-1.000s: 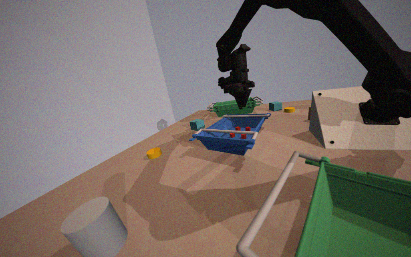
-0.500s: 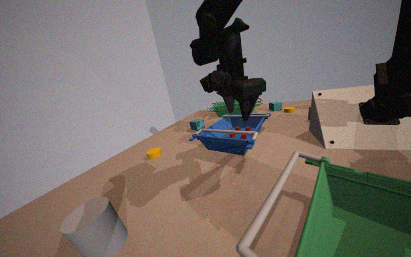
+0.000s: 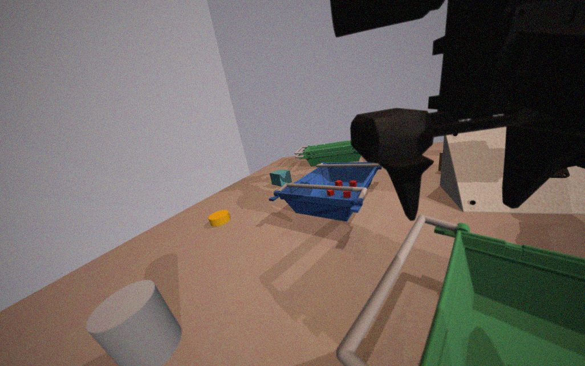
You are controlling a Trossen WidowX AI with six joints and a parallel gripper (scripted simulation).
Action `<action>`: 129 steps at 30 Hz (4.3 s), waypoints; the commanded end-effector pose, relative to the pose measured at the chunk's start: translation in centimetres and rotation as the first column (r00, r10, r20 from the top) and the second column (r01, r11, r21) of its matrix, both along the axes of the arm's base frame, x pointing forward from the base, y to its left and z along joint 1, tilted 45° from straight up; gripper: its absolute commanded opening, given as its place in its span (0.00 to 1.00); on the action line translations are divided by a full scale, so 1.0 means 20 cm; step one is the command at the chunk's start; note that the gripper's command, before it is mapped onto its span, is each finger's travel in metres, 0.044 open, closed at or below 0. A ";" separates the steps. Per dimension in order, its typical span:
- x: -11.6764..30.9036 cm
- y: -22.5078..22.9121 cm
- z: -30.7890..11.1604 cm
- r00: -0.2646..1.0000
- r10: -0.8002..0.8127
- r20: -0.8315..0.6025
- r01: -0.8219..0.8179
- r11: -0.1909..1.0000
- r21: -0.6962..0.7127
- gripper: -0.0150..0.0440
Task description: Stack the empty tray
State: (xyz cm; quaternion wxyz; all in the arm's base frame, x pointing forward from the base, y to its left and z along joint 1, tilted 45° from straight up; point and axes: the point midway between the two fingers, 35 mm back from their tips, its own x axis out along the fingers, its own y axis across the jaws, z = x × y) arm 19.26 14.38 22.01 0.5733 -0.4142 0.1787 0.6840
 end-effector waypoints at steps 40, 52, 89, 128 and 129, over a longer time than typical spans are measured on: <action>-0.61 0.21 -0.09 0.658 0.553 0.512 -0.605 0.792 -0.078 1.00; -0.64 0.31 -0.18 0.661 0.544 0.517 -0.603 0.795 -0.065 1.00; -0.65 0.34 -0.21 0.663 0.540 0.518 -0.602 0.796 -0.059 0.49; -0.62 0.12 -0.01 0.659 0.551 0.511 -0.605 0.793 -0.075 0.25; -0.62 0.11 0.01 0.659 0.551 0.512 -0.605 0.793 -0.074 0.25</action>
